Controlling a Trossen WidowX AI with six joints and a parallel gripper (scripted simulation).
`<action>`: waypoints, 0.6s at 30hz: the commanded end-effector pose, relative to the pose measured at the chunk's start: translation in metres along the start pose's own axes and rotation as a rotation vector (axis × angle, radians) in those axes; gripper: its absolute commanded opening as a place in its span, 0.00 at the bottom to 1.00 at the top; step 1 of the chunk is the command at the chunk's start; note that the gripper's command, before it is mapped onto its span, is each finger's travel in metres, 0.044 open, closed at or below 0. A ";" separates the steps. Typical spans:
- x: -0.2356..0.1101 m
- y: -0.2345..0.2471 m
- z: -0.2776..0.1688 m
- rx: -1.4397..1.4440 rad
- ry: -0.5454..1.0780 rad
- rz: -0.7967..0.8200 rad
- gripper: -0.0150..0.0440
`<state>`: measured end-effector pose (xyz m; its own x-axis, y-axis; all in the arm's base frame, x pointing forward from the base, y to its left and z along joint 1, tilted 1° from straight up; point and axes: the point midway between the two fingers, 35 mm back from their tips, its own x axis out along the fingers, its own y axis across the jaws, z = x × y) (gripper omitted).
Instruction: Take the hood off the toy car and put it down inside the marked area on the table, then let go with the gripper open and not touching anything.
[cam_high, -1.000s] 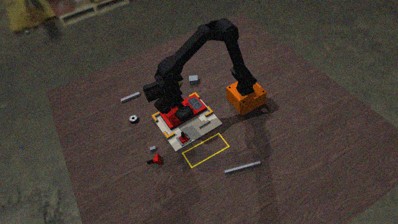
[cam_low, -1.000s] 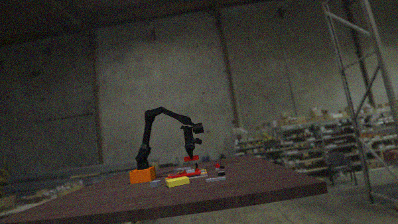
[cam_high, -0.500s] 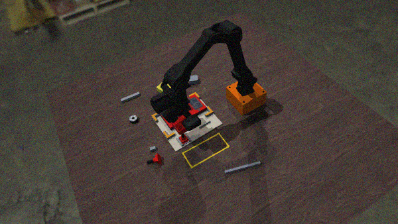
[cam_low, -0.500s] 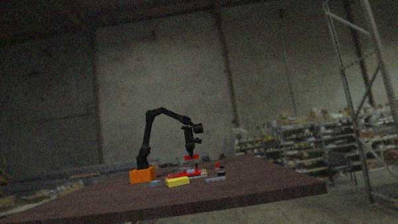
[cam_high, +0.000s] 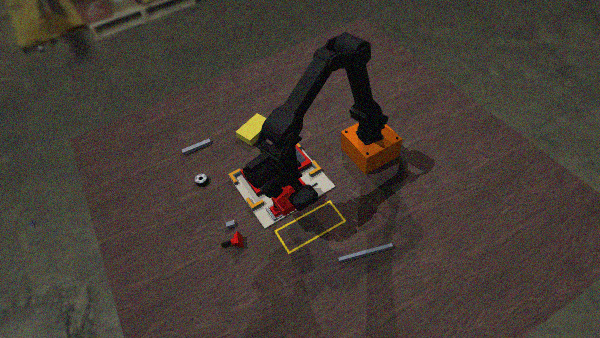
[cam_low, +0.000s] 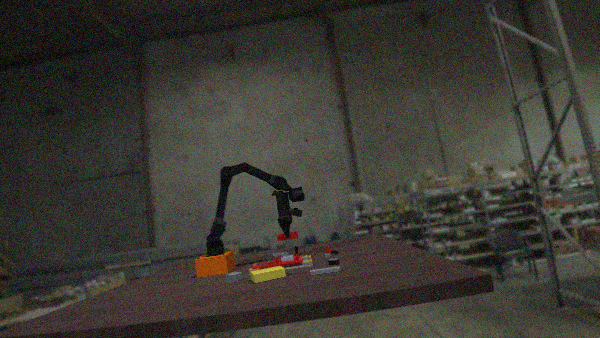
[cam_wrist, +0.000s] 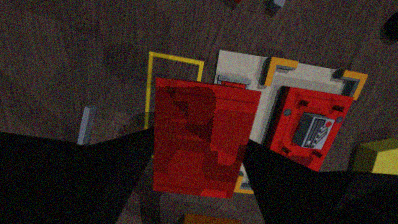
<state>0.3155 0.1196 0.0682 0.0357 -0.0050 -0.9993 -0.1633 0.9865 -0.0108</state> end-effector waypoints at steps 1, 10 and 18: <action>0.000 0.012 -0.005 0.005 0.003 -0.002 0.25; -0.001 0.043 -0.015 0.007 0.002 0.000 0.25; 0.000 0.052 -0.018 0.007 0.002 0.001 0.25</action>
<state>0.2899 0.1683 0.0684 0.0355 -0.0010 -0.9994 -0.1653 0.9862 -0.0068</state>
